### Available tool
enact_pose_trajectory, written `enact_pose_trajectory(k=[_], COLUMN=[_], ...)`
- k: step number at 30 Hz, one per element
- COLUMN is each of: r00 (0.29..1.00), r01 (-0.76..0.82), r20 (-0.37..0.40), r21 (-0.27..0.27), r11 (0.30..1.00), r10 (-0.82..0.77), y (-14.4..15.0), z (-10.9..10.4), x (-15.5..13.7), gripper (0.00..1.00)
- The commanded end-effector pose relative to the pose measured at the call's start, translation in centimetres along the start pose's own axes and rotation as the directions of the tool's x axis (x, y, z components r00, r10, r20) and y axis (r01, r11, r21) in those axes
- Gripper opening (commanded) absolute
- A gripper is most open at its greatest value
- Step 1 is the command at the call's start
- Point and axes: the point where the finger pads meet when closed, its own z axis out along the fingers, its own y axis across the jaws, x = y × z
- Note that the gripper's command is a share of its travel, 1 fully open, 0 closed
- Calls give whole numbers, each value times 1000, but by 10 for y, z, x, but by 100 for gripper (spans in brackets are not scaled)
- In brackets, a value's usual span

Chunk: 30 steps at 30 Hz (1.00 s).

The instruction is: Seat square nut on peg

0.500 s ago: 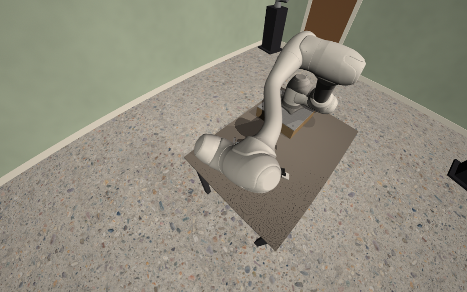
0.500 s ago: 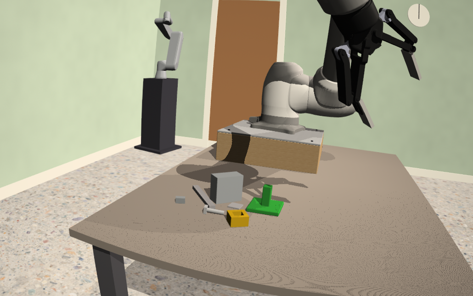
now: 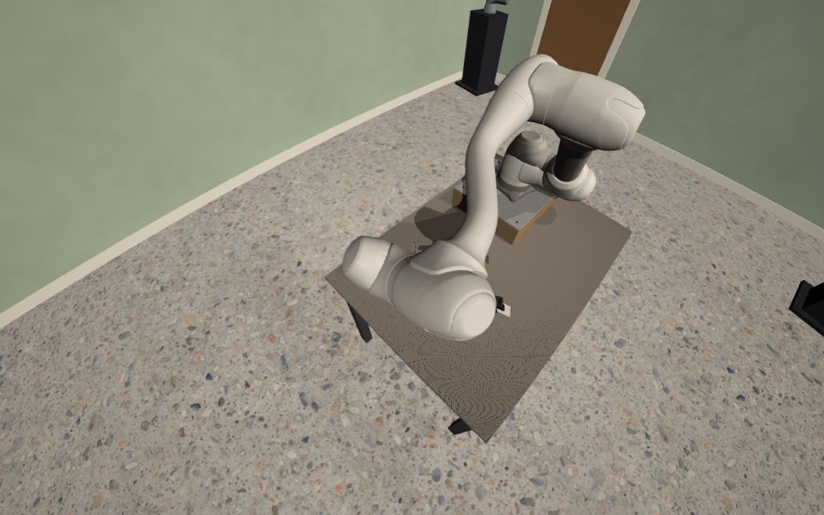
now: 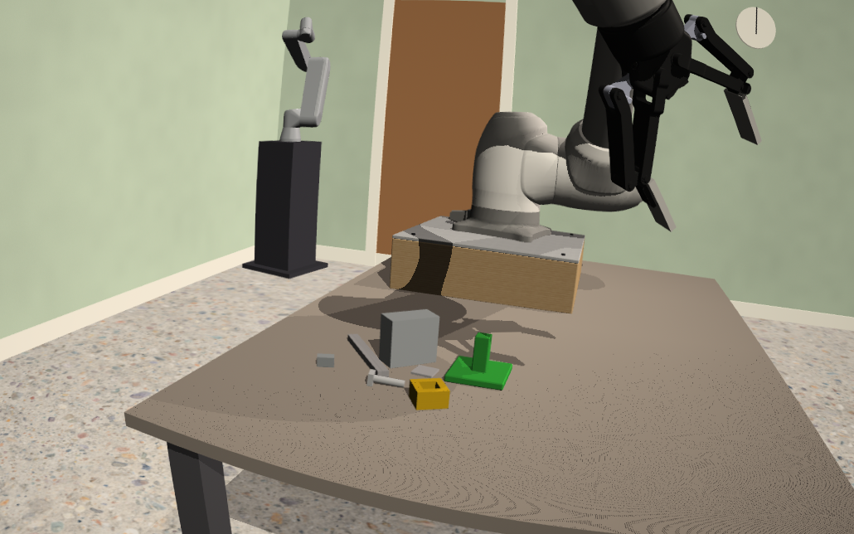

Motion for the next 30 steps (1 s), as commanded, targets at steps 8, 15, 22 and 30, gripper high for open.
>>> enact_pose_trajectory(k=[8,15,22,30], r00=[1000,989,979,975], r01=[-17,-95,-126,-98], r20=[-22,-131,-199,-212], r21=[-38,-256,-468,-667], r11=[999,962,875,739], r10=[17,63,35,-62], y=[19,127,221,307], z=[4,20,25,25], x=[-4,-38,-89,-157], gripper=[40,40,40,40])
